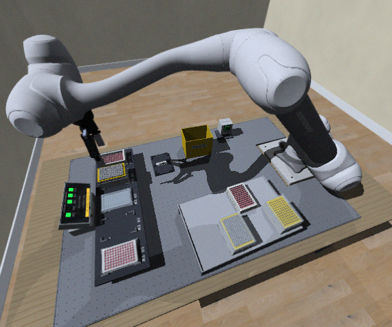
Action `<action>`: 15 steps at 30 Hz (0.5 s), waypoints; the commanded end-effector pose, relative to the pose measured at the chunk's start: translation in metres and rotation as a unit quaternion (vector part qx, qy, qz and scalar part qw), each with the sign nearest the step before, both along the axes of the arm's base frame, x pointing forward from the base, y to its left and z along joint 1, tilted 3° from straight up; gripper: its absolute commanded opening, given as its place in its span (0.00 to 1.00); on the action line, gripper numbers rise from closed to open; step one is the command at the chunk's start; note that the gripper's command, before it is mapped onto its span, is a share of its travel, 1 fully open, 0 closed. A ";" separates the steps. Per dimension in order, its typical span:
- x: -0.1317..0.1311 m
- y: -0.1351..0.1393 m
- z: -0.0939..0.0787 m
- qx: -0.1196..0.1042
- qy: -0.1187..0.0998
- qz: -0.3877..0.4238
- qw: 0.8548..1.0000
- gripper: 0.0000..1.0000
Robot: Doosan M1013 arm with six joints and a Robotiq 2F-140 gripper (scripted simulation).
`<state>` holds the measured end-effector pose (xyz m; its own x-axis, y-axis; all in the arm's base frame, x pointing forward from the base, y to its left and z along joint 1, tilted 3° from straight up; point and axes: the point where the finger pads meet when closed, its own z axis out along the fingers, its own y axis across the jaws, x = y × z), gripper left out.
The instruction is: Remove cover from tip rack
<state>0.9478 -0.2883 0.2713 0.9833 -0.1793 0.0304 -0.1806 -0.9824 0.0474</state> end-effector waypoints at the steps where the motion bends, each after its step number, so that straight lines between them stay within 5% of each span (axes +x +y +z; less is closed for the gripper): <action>1: -0.001 0.000 -0.015 0.000 0.003 -0.002 1.000 0.77; 15: 0.000 -0.002 -0.055 0.000 0.003 -0.002 1.000 0.77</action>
